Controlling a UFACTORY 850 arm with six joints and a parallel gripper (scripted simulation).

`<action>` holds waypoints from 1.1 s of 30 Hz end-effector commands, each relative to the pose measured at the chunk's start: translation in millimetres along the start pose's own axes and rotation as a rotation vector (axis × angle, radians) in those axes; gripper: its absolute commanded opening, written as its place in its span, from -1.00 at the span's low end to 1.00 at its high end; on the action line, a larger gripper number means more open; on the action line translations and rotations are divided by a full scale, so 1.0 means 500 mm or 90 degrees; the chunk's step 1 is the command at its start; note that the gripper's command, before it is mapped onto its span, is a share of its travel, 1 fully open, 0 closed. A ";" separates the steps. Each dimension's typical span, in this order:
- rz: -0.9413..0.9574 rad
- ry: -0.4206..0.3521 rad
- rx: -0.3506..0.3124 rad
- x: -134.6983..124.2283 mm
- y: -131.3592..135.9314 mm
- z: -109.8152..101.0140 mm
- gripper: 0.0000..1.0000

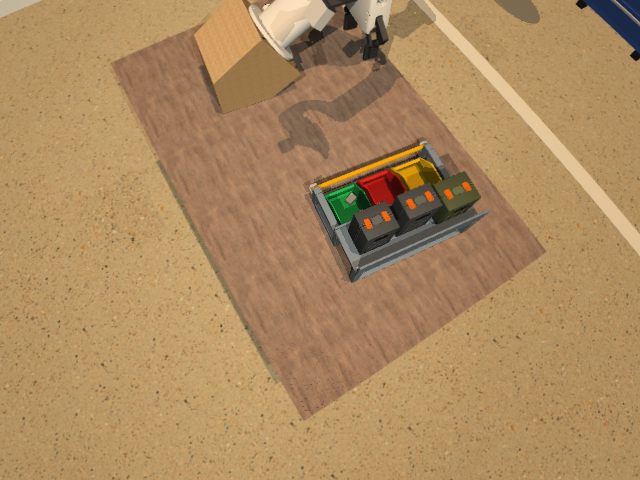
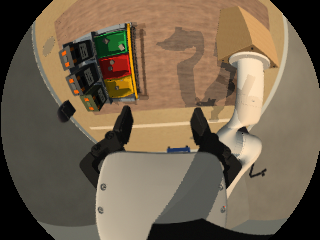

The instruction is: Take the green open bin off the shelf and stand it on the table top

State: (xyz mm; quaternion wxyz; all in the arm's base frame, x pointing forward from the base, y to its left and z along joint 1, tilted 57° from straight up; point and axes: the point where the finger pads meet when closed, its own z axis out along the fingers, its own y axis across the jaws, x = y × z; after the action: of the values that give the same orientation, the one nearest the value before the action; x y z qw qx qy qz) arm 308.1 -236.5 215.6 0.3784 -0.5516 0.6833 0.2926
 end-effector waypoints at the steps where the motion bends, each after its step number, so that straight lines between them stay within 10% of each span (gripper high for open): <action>1: -0.001 0.001 0.001 -0.010 -0.057 -0.001 1.00; 33: -0.001 0.001 0.001 -0.039 -0.225 -0.001 1.00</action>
State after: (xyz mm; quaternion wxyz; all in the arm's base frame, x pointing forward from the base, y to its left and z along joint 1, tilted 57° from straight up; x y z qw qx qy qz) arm 409.1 -249.5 232.3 0.3784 -0.5519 0.6832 0.2925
